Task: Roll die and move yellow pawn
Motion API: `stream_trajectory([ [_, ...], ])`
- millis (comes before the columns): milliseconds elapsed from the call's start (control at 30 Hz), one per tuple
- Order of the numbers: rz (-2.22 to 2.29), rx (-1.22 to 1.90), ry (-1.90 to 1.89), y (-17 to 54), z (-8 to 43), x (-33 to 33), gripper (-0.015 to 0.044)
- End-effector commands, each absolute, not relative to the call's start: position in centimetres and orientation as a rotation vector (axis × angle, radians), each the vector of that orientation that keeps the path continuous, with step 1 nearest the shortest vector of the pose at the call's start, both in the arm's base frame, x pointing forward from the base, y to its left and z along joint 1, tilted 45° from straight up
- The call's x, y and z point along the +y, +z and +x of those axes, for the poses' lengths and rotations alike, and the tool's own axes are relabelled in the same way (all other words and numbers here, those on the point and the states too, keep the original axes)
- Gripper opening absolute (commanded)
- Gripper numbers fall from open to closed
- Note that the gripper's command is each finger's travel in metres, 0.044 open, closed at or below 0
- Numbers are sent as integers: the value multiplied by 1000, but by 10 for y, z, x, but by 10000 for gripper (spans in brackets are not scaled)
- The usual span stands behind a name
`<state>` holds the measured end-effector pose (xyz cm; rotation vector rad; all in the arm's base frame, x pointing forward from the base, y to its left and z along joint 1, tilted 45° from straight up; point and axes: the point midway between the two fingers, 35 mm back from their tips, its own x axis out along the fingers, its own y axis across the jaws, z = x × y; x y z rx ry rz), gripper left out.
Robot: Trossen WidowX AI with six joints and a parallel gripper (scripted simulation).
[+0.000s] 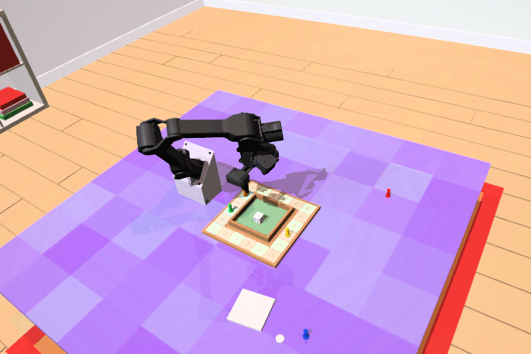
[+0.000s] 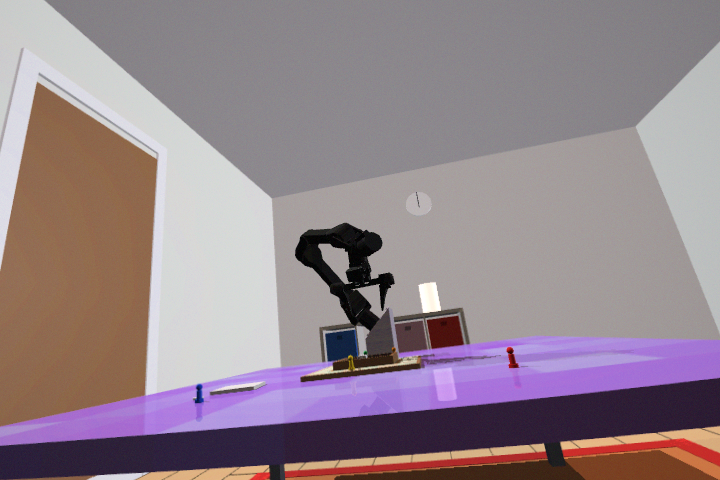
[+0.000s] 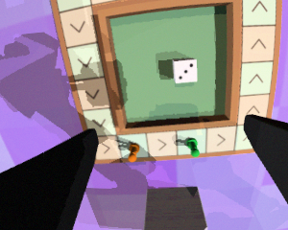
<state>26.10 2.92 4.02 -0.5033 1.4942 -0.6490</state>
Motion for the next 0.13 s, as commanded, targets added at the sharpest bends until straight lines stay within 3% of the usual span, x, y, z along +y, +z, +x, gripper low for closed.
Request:
stream_trajectory([
  [0, -510, 1493, -648, 40, 264, 29, 440],
  [100, -510, 1493, -648, 40, 264, 29, 440],
])
